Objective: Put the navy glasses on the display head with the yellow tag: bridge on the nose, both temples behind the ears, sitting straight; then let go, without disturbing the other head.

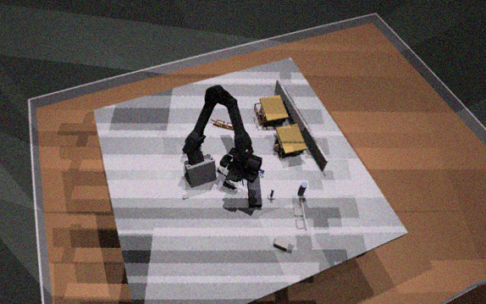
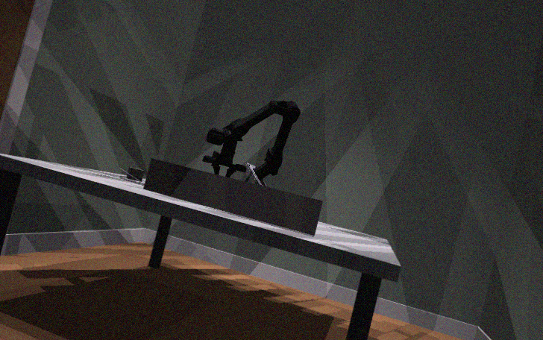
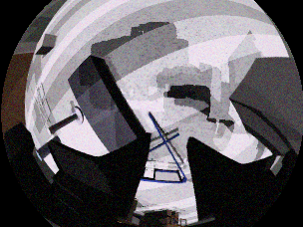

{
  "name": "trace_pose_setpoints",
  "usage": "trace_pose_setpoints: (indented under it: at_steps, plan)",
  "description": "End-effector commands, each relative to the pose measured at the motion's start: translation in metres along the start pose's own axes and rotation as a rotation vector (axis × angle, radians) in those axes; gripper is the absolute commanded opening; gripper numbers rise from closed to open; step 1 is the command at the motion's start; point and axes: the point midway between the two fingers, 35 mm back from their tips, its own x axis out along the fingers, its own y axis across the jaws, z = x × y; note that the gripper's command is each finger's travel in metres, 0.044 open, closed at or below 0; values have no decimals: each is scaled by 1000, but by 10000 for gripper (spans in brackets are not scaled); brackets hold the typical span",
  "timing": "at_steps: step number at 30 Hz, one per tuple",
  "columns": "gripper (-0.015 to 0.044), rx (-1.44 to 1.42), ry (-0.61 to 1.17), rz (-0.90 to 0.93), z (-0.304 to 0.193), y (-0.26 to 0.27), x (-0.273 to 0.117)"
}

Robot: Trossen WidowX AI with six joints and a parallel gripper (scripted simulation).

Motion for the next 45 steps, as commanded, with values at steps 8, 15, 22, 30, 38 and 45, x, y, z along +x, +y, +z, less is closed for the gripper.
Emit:
trace_pose_setpoints:
  at_steps: [8,15,22,30,38,45]
  plan:
    - [200,-1,1,3,0,1,0]
    - [200,-372,-2,5,-8,2,-1]
    - [200,-1122,-9,6,-25,2,-2]
    - [200,-1928,-14,2,-45,0,-2]
    - [200,-2418,-14,-1,-58,-2,-2]
    - [200,-2845,-12,-4,-68,-5,-2]
